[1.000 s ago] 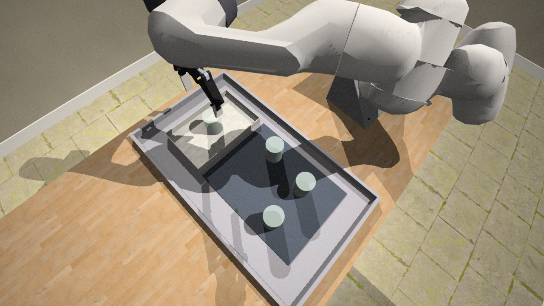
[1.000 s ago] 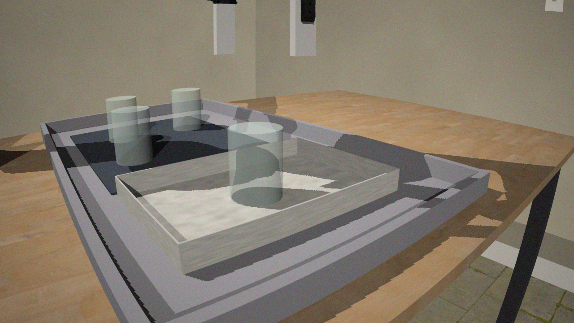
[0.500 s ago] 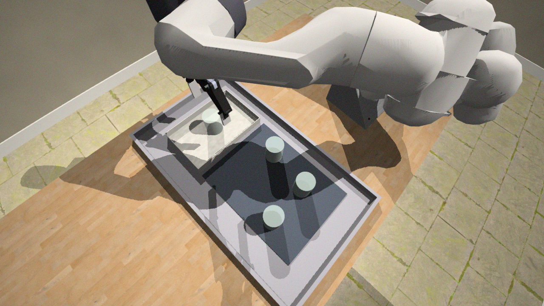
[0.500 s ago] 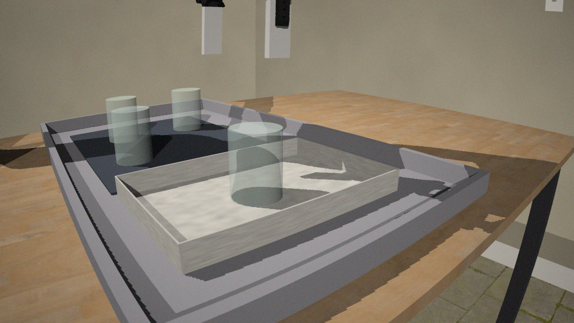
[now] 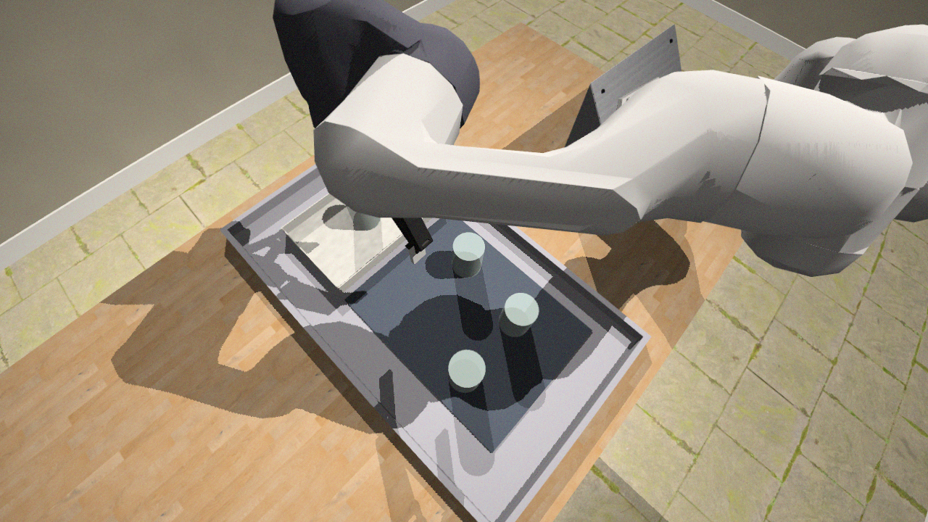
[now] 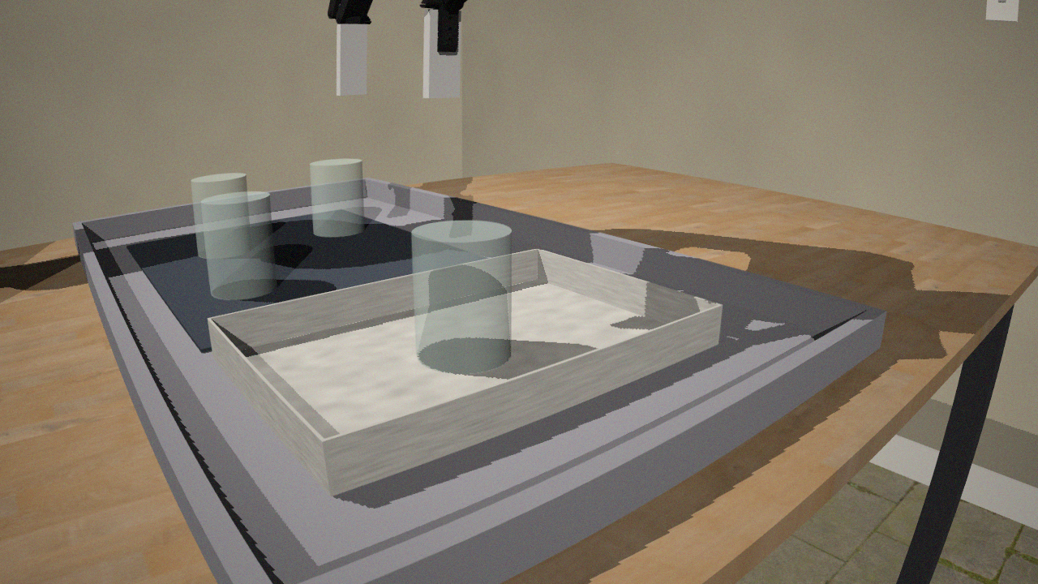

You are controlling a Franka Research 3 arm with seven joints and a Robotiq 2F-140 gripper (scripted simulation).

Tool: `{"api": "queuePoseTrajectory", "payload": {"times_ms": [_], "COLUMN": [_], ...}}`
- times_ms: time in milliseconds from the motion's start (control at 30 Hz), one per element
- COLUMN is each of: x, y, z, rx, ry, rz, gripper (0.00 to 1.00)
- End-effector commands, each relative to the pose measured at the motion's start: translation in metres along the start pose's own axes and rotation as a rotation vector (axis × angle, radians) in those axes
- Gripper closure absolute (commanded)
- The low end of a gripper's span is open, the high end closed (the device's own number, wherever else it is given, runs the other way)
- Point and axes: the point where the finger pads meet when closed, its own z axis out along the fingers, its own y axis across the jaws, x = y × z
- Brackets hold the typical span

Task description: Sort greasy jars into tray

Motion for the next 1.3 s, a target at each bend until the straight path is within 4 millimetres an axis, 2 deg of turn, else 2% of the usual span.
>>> {"api": "queuePoseTrajectory", "payload": {"times_ms": [0, 300, 367, 867, 933, 1067, 1100, 1267], "x": [-0.009, -0.027, -0.027, -0.056, -0.056, -0.064, -0.064, -0.064], "y": [0.024, 0.096, 0.096, 0.218, 0.218, 0.25, 0.25, 0.25], "z": [-0.001, -0.001, -0.001, 0.001, 0.001, 0.001, 0.001, 0.032], "rx": [0.014, 0.014, 0.014, 0.014, 0.014, 0.014, 0.014, 0.014], "ry": [-0.009, -0.009, -0.009, -0.009, -0.009, -0.009, -0.009, -0.009], "rz": [0.01, 0.01, 0.01, 0.01, 0.01, 0.01, 0.01, 0.01], "gripper": [0.0, 0.0, 0.0, 0.0, 0.0, 0.0, 0.0, 0.0]}}
